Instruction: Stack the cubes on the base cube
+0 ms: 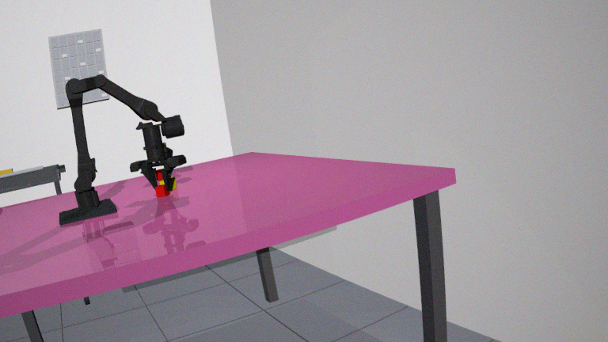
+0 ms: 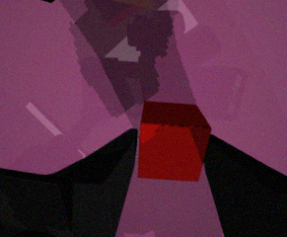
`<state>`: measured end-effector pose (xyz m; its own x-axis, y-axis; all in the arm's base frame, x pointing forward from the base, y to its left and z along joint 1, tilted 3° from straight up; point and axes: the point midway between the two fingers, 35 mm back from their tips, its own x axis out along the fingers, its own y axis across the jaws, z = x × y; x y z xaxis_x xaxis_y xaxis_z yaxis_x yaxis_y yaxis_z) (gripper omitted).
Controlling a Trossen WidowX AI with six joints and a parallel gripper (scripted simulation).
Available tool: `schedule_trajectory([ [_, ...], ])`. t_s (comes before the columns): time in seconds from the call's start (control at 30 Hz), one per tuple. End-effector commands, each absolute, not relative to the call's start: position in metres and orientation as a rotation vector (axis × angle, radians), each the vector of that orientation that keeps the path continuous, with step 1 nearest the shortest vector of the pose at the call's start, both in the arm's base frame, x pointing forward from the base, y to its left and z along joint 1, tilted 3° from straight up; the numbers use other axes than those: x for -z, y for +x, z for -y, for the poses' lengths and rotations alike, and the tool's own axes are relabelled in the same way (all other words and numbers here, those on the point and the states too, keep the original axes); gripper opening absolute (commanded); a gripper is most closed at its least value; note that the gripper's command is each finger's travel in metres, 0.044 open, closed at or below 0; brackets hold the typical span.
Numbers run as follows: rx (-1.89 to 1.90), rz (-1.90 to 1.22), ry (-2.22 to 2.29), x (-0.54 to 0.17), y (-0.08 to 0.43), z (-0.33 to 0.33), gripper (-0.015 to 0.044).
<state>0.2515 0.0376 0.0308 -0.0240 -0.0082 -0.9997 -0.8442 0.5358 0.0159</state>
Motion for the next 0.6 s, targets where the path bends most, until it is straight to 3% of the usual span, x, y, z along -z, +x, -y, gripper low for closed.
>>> schedule_trajectory([
  [0.0, -0.792, -1.453, -0.787, -0.029, 0.251, -0.037, 0.0105],
  [0.57, -0.792, -1.452, -0.787, -0.07, 0.258, -0.038, 0.0105],
])
